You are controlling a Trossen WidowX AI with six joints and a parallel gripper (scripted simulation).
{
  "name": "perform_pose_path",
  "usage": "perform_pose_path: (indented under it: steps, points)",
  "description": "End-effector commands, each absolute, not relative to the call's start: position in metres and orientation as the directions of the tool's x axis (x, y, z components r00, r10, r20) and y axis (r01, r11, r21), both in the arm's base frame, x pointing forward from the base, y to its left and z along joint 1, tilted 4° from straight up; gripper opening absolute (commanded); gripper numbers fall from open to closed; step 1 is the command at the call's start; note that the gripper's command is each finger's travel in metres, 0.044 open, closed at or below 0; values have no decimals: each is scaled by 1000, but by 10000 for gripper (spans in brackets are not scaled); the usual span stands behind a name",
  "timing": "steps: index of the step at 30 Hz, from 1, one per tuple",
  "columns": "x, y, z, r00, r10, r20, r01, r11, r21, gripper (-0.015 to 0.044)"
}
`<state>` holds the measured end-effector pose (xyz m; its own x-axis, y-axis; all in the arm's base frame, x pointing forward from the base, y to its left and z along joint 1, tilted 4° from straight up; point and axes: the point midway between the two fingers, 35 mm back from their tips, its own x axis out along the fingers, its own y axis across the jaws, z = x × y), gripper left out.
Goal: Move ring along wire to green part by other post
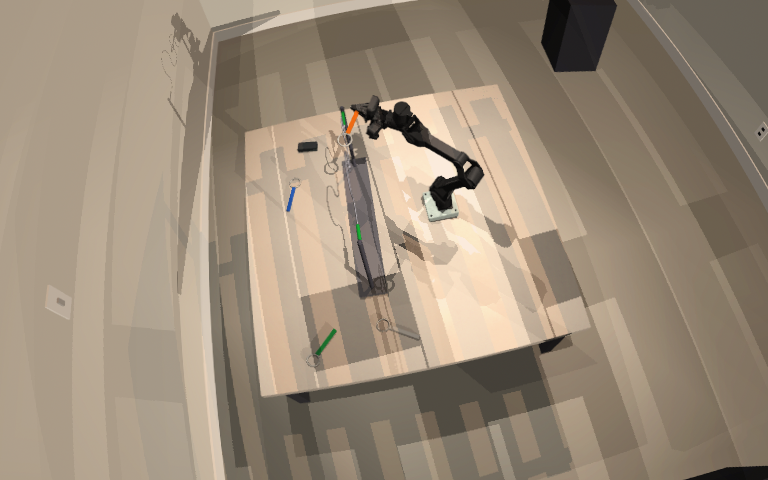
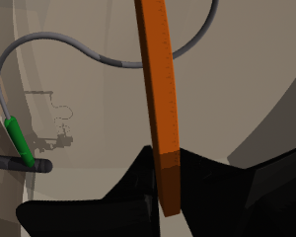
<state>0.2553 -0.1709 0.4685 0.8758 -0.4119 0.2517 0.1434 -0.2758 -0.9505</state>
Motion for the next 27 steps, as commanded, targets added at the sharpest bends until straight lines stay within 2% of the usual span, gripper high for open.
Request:
perform_pose_path:
  steps: [1, 13, 27]
  points:
    - [255, -170, 471, 873, -398, 282, 146, -338, -930, -150]
    - [256, -175, 464, 871, -391, 297, 148, -366, -919, -150]
    - [259, -184, 429, 880, -429, 205, 144, -169, -975, -150]
